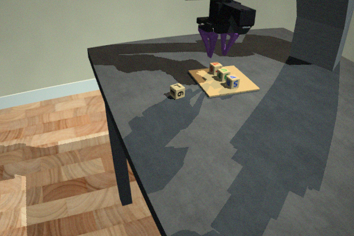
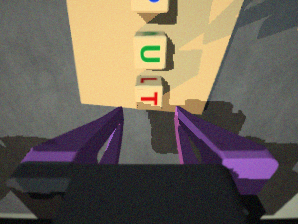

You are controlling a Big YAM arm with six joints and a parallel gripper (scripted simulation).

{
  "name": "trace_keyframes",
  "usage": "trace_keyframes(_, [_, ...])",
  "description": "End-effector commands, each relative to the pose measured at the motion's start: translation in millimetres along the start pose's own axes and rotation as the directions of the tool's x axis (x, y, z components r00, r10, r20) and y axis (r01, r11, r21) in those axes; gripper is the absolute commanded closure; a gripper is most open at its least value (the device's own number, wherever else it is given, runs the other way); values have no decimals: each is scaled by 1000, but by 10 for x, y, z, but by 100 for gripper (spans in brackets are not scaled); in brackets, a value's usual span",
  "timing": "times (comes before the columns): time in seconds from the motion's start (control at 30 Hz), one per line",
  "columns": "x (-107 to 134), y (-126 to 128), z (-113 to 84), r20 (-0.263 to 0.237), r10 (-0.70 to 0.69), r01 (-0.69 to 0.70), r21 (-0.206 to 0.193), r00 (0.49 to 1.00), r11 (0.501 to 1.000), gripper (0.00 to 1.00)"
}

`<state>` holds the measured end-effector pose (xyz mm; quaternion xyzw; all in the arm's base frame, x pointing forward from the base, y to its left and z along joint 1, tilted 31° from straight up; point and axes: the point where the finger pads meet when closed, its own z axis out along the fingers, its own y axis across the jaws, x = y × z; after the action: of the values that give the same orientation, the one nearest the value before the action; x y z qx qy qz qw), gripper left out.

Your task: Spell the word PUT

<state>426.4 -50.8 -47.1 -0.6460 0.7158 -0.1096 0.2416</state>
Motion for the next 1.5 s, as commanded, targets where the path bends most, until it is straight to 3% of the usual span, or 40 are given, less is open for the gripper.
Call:
trace_keyframes(0.0, [22,-35,-89,-1,-8,8,11,1000,1000,55])
trace_keyframes(0.2, [-4,-46,-130,2,-14,14,12,1000,1000,55])
trace_keyframes(0.73, [20,-21,-473,-1,-8,8,10,1000,1000,55])
trace_keyframes(0.77, [34,52,-413,1,-1,1,-15,1000,1000,55])
trace_keyframes(0.83, [42,-8,-510,-4,-3,3,8,1000,1000,55])
trace_keyframes(1.0, [2,-40,-500,2,-14,13,8,1000,1000,55])
trace_keyframes(1.03, [9,-8,-468,2,-11,11,-2,1000,1000,0])
trace_keyframes(1.47, [13,-30,-509,0,-10,10,6,1000,1000,0])
